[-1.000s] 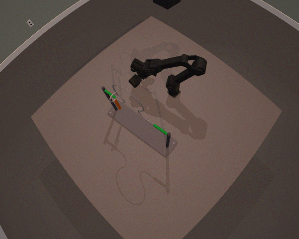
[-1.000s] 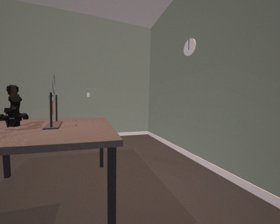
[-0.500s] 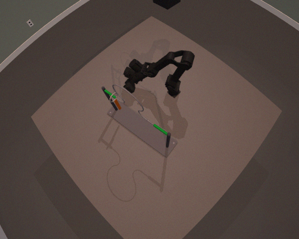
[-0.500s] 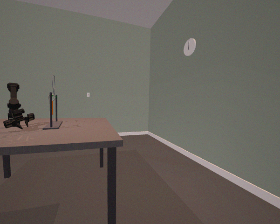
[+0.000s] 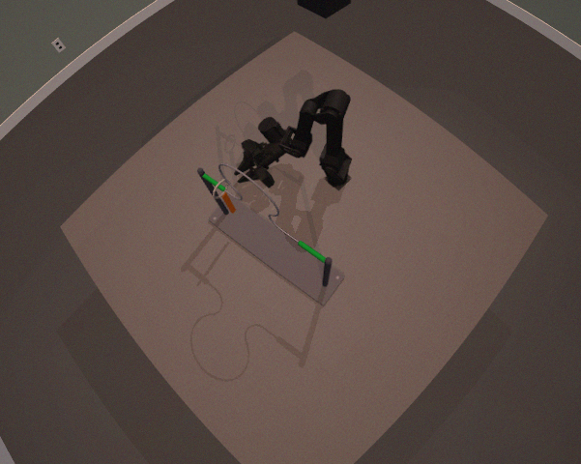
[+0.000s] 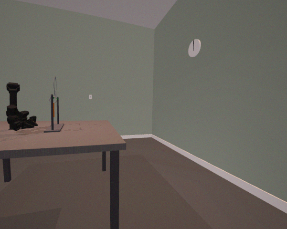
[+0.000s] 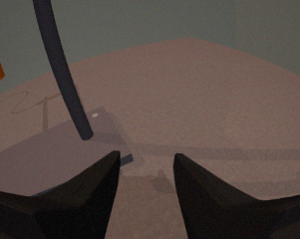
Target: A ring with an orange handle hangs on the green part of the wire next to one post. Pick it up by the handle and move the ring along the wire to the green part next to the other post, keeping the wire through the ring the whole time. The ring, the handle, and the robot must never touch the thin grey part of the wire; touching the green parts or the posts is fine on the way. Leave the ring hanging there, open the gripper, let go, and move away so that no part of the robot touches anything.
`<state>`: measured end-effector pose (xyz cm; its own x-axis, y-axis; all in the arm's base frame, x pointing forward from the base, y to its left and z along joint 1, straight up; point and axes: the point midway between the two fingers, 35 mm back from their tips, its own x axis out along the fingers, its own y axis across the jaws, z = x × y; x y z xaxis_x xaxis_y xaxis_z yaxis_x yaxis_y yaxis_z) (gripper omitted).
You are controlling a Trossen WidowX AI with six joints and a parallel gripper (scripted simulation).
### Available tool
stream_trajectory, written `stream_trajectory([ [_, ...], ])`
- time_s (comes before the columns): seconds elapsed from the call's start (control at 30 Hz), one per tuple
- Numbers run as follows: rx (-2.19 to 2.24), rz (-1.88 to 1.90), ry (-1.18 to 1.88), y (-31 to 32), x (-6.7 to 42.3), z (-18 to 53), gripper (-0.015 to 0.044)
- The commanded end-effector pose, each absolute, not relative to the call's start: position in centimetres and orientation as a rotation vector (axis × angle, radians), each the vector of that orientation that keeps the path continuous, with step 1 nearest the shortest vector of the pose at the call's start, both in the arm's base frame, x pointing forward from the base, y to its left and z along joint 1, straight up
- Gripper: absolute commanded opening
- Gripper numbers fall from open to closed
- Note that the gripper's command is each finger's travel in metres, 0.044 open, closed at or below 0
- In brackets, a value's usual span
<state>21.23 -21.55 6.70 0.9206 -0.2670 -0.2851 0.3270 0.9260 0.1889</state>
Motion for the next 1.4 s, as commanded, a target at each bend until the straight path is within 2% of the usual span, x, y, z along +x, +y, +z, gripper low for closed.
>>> stream_trajectory([
  [0.0, -0.198, 0.121, 0.035, -13.8, 20.5, 8.5, 0.016],
  [0.63, -0.194, 0.12, 0.035, -13.9, 20.6, 8.6, 0.016],
  [1.03, -0.025, 0.134, -0.002, -13.0, 24.8, 13.1, 0.016],
  [1.37, -0.012, 0.136, -0.008, -12.6, 25.6, 13.5, 0.016],
])
